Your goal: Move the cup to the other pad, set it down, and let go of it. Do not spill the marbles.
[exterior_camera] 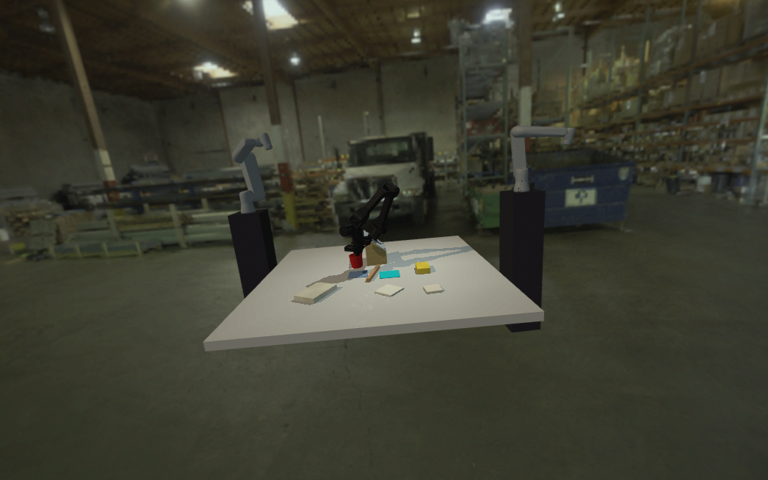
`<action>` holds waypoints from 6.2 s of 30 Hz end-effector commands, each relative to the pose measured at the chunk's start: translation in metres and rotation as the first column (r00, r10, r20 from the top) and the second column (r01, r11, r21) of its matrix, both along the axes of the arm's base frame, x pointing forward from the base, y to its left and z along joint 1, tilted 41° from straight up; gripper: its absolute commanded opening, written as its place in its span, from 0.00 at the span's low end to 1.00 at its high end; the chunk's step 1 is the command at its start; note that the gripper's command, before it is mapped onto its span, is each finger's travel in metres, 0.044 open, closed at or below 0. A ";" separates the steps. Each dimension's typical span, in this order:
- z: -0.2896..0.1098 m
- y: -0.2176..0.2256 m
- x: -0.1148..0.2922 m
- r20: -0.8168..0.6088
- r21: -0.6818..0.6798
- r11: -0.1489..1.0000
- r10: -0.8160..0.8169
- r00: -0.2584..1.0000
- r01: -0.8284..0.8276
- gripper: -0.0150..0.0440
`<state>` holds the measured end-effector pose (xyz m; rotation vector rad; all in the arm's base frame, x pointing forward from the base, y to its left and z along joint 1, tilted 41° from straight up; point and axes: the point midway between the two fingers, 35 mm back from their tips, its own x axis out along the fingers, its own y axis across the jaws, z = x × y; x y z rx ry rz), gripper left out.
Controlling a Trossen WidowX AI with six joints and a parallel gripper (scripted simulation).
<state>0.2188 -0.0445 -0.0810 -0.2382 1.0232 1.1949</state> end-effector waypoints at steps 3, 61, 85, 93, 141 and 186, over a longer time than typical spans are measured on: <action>0.001 0.001 0.001 0.000 0.000 1.000 0.000 1.000 0.000 0.25; 0.085 0.097 0.038 0.005 0.002 1.000 0.005 1.000 -0.005 0.25; 0.118 0.133 0.051 0.006 0.006 1.000 0.006 1.000 -0.006 0.25; 0.110 0.140 0.051 0.006 0.006 1.000 0.006 1.000 -0.006 0.25; 0.090 0.160 0.052 0.017 0.004 1.000 0.009 1.000 -0.009 0.47; 0.120 0.124 0.051 -0.003 0.004 1.000 0.003 1.000 -0.003 0.56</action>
